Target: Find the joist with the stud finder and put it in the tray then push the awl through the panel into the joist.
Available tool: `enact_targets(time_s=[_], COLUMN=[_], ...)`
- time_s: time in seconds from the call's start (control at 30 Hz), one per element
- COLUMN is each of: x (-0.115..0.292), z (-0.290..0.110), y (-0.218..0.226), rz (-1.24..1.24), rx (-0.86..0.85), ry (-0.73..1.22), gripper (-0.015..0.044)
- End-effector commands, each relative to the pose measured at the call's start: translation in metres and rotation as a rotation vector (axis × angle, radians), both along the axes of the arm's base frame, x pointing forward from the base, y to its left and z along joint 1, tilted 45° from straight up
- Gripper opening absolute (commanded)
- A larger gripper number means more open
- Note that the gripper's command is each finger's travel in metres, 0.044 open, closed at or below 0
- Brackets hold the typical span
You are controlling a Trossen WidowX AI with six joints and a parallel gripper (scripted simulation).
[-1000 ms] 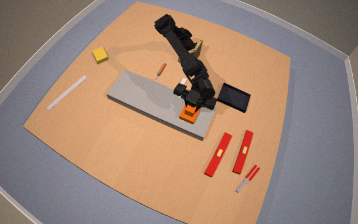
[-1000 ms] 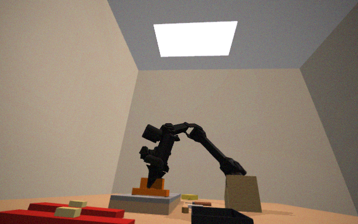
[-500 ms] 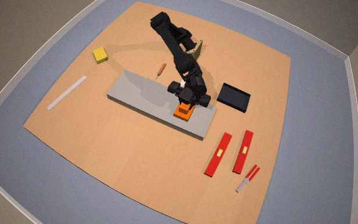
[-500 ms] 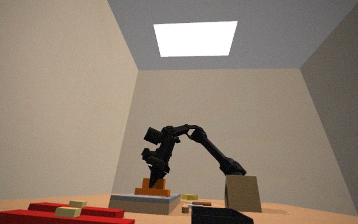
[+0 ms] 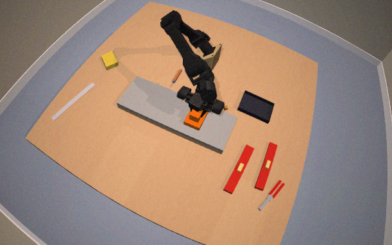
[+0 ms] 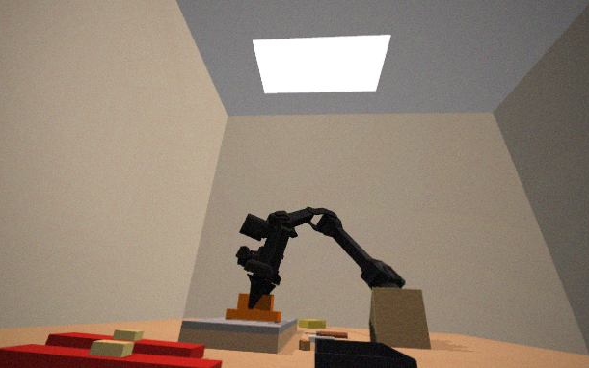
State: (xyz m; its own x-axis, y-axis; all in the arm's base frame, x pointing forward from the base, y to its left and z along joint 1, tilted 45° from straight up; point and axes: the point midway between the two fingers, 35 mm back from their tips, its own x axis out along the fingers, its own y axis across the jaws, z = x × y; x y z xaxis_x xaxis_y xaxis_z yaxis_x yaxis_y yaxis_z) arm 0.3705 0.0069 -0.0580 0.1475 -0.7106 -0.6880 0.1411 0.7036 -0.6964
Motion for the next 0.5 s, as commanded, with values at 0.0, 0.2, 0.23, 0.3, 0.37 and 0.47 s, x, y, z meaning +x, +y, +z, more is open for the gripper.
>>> enact_targets(time_s=[0.0,0.2,0.23,0.3,0.37,0.47], x=[-0.002,-0.004,-0.004,-0.004,-0.005,-0.006], z=[0.006,0.014,0.015,0.018,0.021,0.025], y=[-0.007,-0.015,-0.017,-0.019,-0.022,-0.026], rz=[0.002,0.002,0.002,0.002,0.002,0.002], rx=[-0.006,-0.007,-0.007,-0.007,-0.007,-0.008], ry=[0.003,0.003,0.003,0.003,0.003,0.003], gripper=[0.0,0.0,0.0,0.0,0.0,0.0])
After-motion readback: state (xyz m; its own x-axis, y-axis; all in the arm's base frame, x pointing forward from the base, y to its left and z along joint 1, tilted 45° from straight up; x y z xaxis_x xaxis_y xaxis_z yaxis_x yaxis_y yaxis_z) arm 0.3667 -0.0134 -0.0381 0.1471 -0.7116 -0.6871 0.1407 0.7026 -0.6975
